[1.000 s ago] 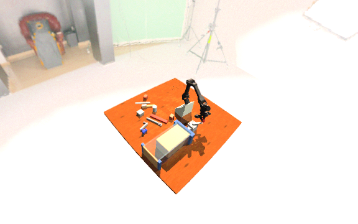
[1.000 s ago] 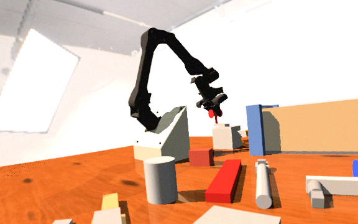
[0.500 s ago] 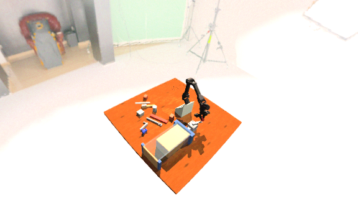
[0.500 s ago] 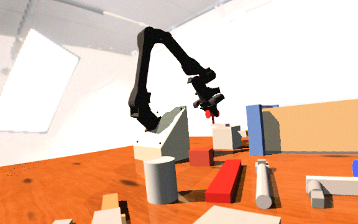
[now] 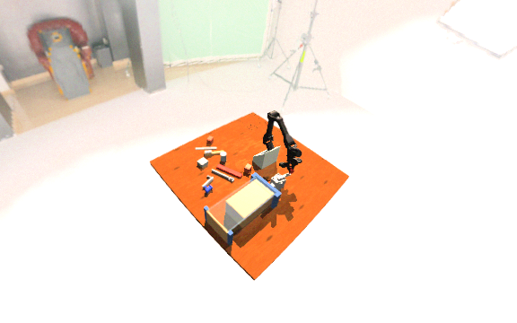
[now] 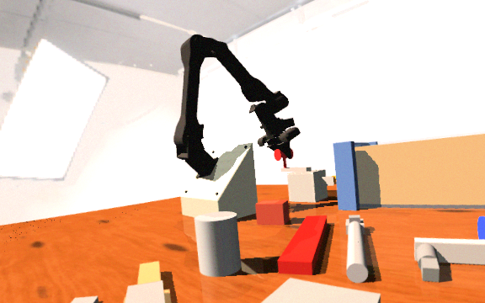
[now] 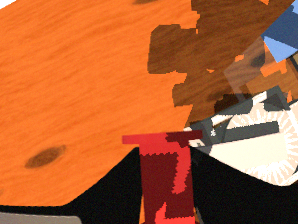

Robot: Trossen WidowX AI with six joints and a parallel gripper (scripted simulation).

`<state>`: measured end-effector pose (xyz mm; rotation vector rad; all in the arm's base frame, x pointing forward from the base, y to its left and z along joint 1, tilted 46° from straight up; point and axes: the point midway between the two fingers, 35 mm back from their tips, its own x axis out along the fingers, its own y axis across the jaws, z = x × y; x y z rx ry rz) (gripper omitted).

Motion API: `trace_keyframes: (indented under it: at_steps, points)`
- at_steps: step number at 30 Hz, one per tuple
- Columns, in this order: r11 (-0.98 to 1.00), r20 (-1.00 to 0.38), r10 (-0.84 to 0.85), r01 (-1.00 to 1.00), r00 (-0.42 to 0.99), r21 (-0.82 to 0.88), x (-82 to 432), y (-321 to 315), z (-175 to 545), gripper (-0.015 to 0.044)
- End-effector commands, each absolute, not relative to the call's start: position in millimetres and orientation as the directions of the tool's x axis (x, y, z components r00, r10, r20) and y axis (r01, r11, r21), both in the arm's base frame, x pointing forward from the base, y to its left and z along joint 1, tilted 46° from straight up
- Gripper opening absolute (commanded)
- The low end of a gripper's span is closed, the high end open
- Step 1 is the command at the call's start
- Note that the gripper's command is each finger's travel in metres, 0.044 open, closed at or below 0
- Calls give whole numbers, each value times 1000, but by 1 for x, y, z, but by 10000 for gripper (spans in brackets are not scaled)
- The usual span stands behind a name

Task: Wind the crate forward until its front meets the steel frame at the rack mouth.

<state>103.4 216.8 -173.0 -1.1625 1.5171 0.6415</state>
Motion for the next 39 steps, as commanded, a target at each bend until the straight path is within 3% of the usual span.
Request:
trace_keyframes:
  at_steps: [1, 39]
  points:
    - [377, -933, -359, -908, 38, -182, 99, 205, -166, 0]
    - [376, -931, -363, -908, 38, -184, 107, 159, -125, 0]
